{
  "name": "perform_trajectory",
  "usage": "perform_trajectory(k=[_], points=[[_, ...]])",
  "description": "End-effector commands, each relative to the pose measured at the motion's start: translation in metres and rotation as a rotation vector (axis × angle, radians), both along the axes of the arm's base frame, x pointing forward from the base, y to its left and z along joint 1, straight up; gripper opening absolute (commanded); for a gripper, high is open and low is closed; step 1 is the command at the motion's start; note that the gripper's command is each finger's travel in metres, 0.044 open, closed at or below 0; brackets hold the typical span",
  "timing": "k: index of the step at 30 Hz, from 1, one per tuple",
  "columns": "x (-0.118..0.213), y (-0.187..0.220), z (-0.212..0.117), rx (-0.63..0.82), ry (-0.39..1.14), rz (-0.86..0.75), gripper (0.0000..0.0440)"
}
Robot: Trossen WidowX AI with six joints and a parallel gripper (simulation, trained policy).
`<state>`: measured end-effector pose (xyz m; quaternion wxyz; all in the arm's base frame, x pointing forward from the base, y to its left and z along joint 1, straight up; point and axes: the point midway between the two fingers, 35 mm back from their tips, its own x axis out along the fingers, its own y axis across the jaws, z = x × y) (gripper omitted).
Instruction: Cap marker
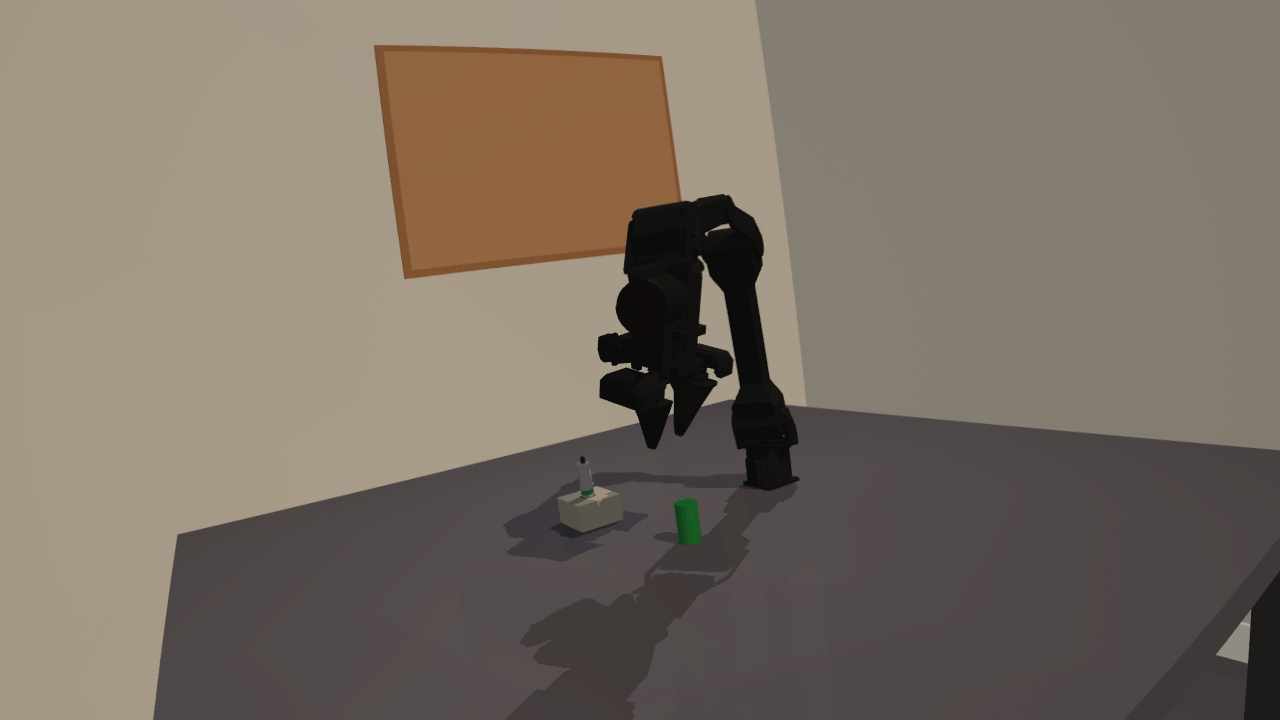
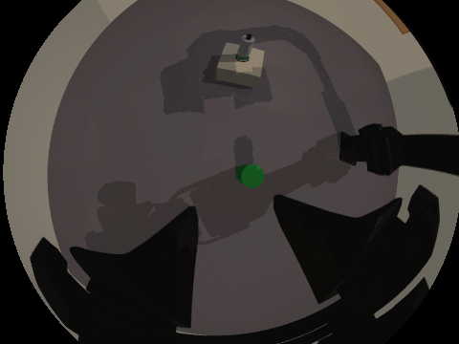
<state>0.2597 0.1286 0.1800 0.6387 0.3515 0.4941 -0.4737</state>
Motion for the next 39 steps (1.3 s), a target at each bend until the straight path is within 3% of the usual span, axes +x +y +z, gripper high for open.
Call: perform_trajectory(k=[1,39], points=[[-0.002,-0.002,-0.006,0.020,0.049,-0.031,0.0256],[-0.017,-0.018,-0.049,0.161,0.298,-0.179,0.0269]])
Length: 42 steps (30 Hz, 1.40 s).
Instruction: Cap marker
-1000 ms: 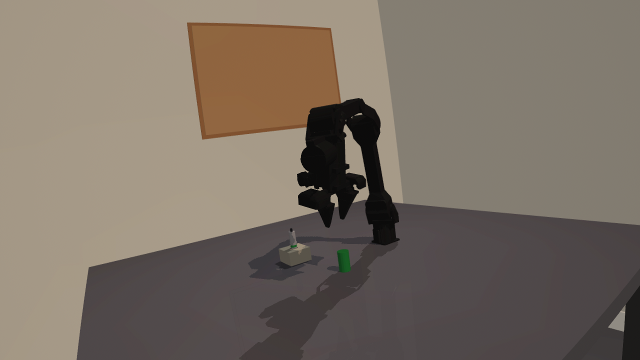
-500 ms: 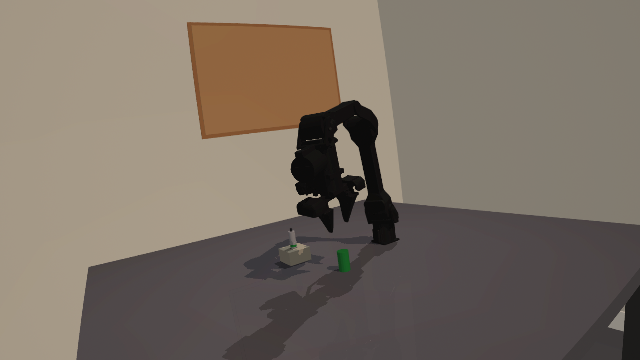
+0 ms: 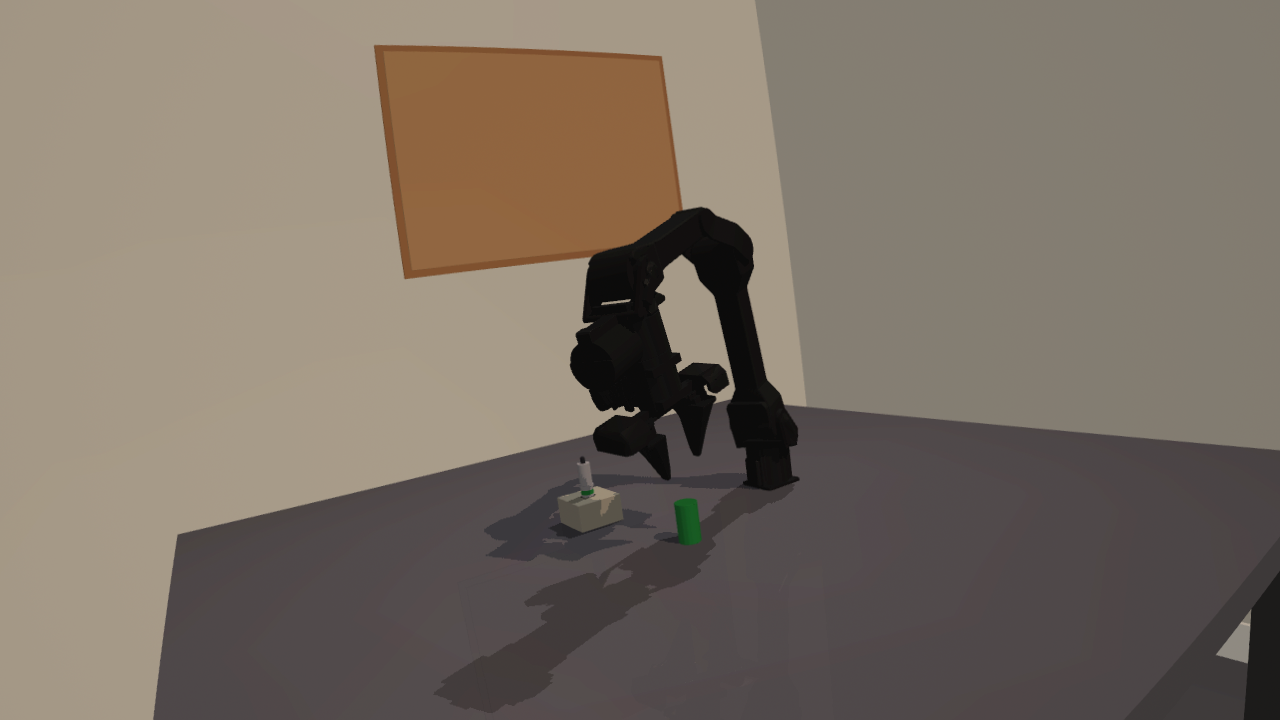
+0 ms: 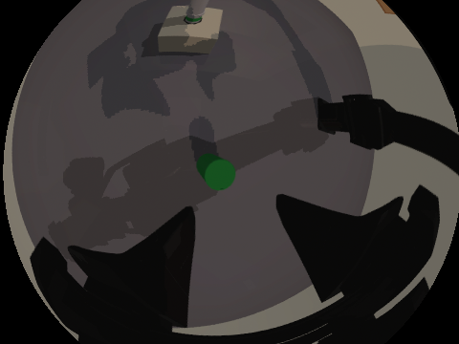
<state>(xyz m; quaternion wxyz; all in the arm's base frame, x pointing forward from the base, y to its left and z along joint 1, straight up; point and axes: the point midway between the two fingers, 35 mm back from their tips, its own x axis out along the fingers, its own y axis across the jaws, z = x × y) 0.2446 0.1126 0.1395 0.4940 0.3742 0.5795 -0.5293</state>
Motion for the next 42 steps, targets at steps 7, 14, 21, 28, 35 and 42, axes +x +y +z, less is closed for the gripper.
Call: perform_trajectory(k=[7,14,21,28,35,42], points=[[-0.003,-0.005,-0.019,0.011,0.044,-0.010,0.0263],[-0.004,-0.007,-0.031,0.014,0.055,-0.007,0.0257],[-0.005,-0.008,-0.043,0.016,0.064,0.005,0.0248],[-0.007,-0.008,-0.058,0.016,0.073,0.023,0.0236],[-0.010,-0.010,-0.073,0.011,0.079,0.049,0.0227],[-0.013,-0.013,-0.082,0.000,0.067,0.076,0.0192]])
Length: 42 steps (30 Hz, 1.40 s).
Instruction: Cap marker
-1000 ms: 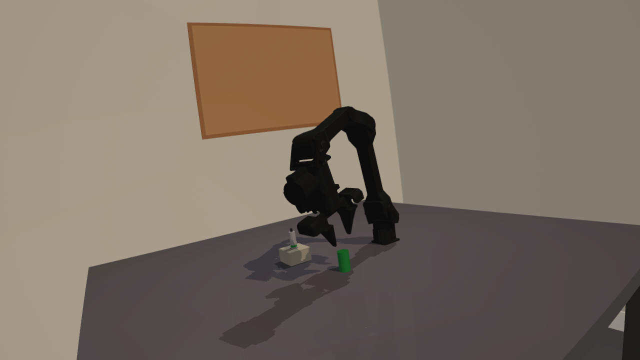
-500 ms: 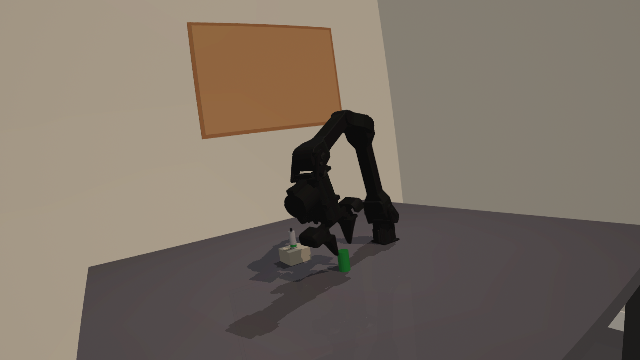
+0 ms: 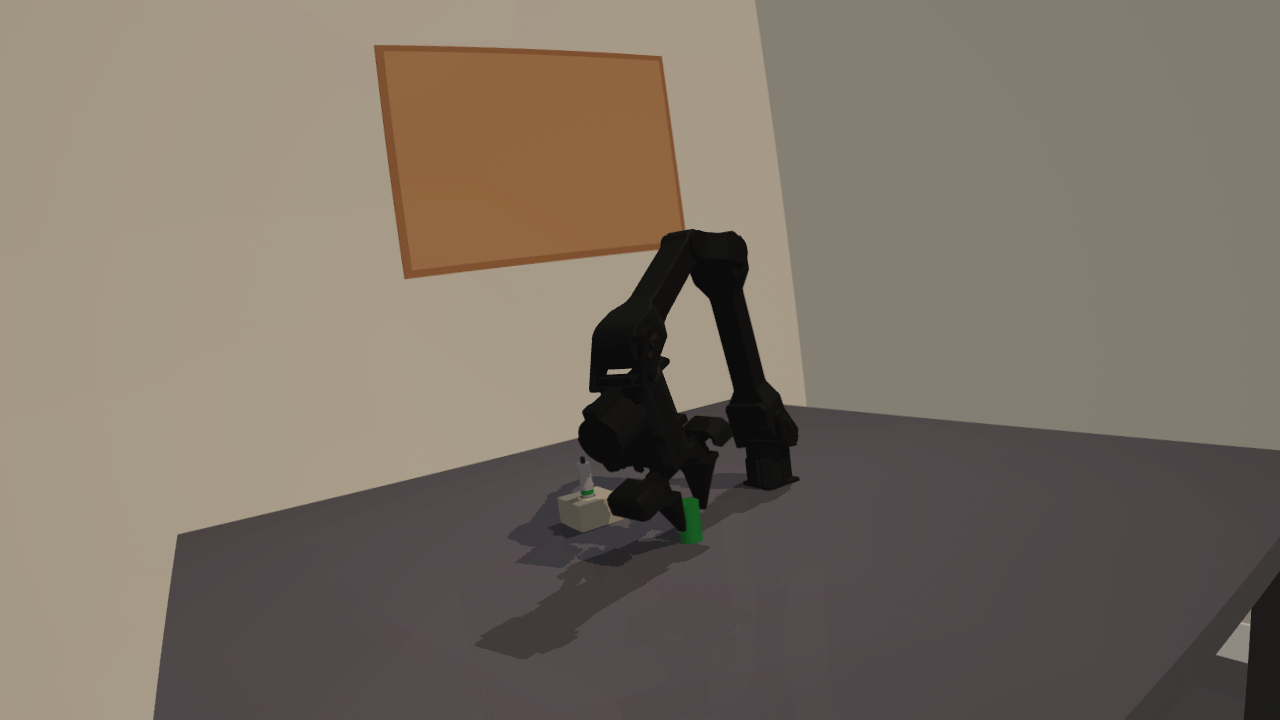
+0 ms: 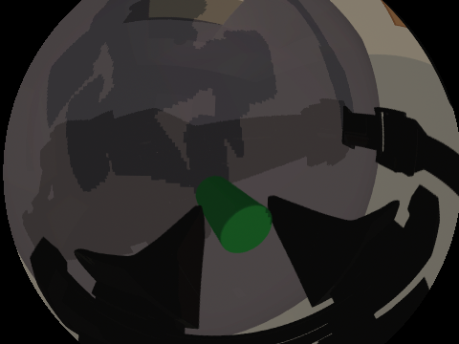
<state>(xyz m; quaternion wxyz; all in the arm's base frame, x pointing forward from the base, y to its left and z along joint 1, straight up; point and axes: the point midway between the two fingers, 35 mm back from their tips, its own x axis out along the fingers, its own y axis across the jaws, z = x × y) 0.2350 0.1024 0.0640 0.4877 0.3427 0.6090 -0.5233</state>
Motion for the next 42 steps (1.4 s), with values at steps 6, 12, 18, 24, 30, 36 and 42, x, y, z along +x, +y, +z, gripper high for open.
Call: perform_trajectory(k=[6,12,18,24,30,36,42], points=[[0.002,-0.004,0.000,-0.010,-0.042,0.027,0.0084],[0.017,-0.008,0.017,-0.005,-0.118,0.023,0.0111],[0.028,-0.012,0.035,0.006,-0.174,0.011,0.0131],[0.039,-0.019,0.053,0.019,-0.219,-0.016,0.0129],[0.048,-0.034,0.068,0.032,-0.245,-0.055,0.0128],[0.054,-0.051,0.081,0.044,-0.260,-0.097,0.0122],[0.057,-0.068,0.090,0.048,-0.265,-0.138,0.0114]])
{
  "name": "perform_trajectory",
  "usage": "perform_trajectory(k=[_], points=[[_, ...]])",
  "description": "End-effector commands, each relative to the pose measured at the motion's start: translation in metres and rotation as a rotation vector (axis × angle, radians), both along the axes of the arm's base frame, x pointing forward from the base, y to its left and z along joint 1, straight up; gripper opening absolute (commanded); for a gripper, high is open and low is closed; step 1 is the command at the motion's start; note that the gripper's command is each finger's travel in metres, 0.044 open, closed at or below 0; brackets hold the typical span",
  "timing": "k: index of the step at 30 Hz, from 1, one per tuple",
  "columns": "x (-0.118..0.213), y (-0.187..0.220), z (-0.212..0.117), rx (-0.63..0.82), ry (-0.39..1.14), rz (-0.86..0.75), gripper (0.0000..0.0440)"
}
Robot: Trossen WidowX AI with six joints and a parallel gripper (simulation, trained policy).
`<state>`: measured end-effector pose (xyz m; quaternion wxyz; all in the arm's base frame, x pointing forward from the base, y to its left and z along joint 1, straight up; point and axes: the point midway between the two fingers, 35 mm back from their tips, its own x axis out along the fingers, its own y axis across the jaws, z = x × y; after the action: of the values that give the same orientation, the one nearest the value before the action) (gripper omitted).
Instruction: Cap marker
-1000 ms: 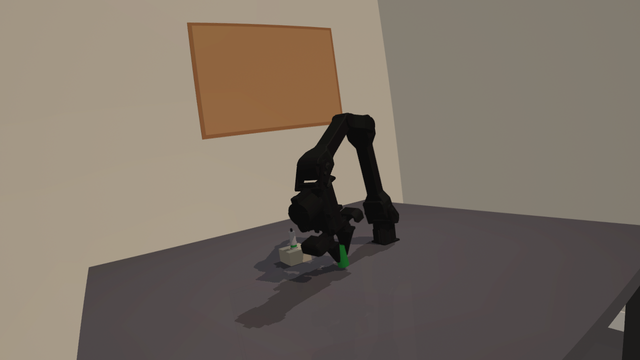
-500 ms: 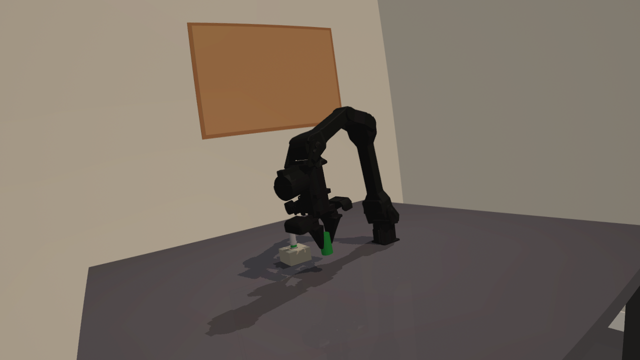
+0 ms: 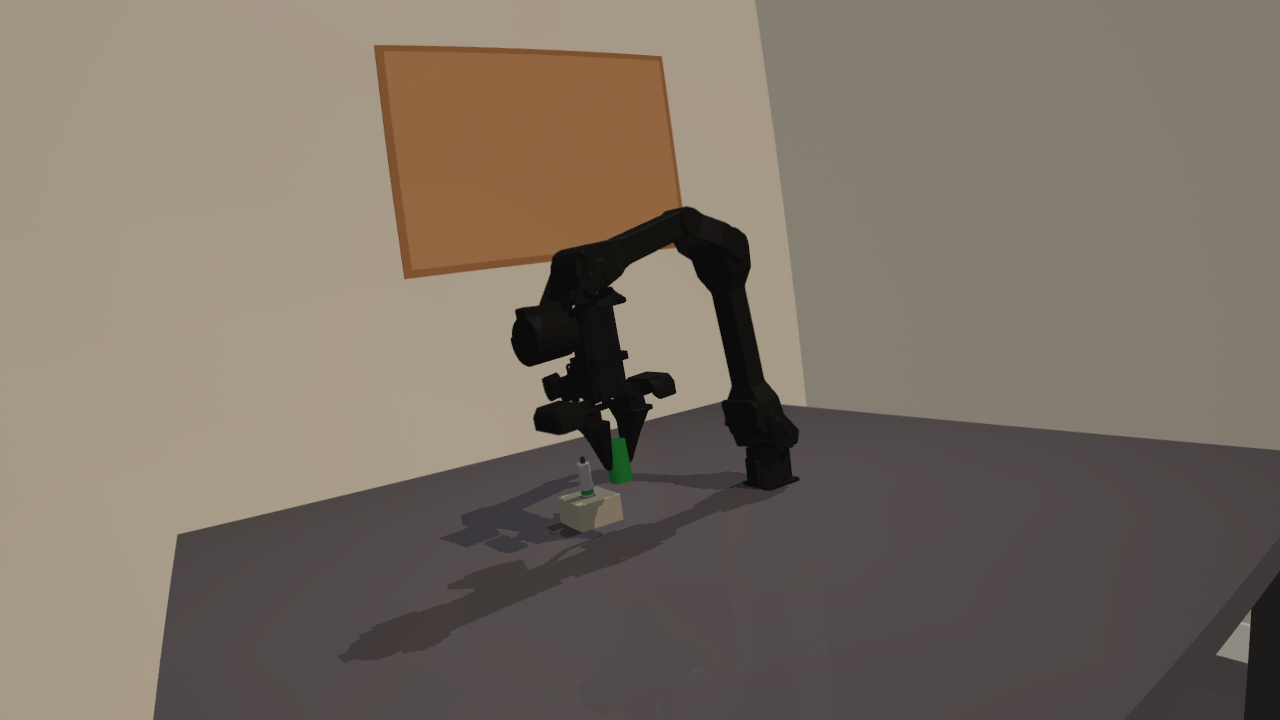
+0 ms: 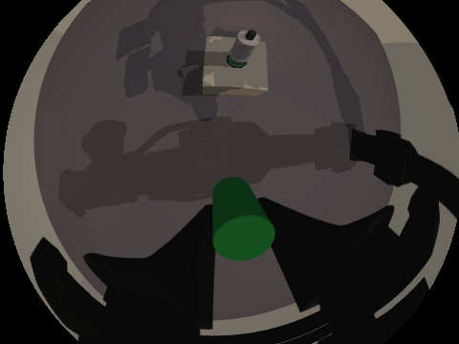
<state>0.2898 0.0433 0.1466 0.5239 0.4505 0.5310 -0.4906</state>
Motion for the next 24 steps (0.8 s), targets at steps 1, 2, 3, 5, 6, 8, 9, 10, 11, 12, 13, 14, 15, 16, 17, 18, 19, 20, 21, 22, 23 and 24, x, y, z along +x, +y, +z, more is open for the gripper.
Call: perform_trajectory(k=[1,2,3,5,6,8,9,10,11,12,13,14,15,16,17,18,19,20,21,22,23,24], points=[[0.002,-0.012,0.009,0.012,-0.009,-0.029,0.0112],[0.003,-0.015,0.010,0.013,-0.008,-0.036,0.0111],[0.003,-0.017,0.011,0.013,-0.007,-0.043,0.0109],[0.003,-0.023,0.013,0.014,-0.006,-0.058,0.0106],[0.003,-0.027,0.014,0.014,-0.005,-0.065,0.0104],[0.002,-0.033,0.016,0.015,-0.003,-0.081,0.0100],[0.002,-0.036,0.017,0.015,-0.002,-0.089,0.0098],[0.002,-0.040,0.018,0.015,-0.001,-0.097,0.0096],[0.002,-0.043,0.018,0.015,0.000,-0.105,0.0094],[0.002,-0.047,0.019,0.015,0.001,-0.113,0.0092],[0.001,-0.051,0.020,0.015,0.002,-0.122,0.0090],[0.001,-0.055,0.021,0.015,0.002,-0.130,0.0088],[0.001,-0.058,0.021,0.016,0.003,-0.139,0.0086],[0.000,-0.062,0.022,0.016,0.003,-0.148,0.0084],[0.000,-0.066,0.023,0.016,0.004,-0.156,0.0082],[-0.001,-0.070,0.023,0.016,0.004,-0.165,0.0080],[-0.001,-0.074,0.024,0.016,0.004,-0.174,0.0078],[-0.002,-0.078,0.025,0.016,0.004,-0.183,0.0075],[-0.002,-0.082,0.025,0.016,0.004,-0.192,0.0073],[-0.003,-0.086,0.026,0.017,0.004,-0.201,0.0071],[-0.004,-0.090,0.026,0.017,0.004,-0.210,0.0069],[-0.004,-0.094,0.027,0.017,0.005,-0.219,0.0067]])
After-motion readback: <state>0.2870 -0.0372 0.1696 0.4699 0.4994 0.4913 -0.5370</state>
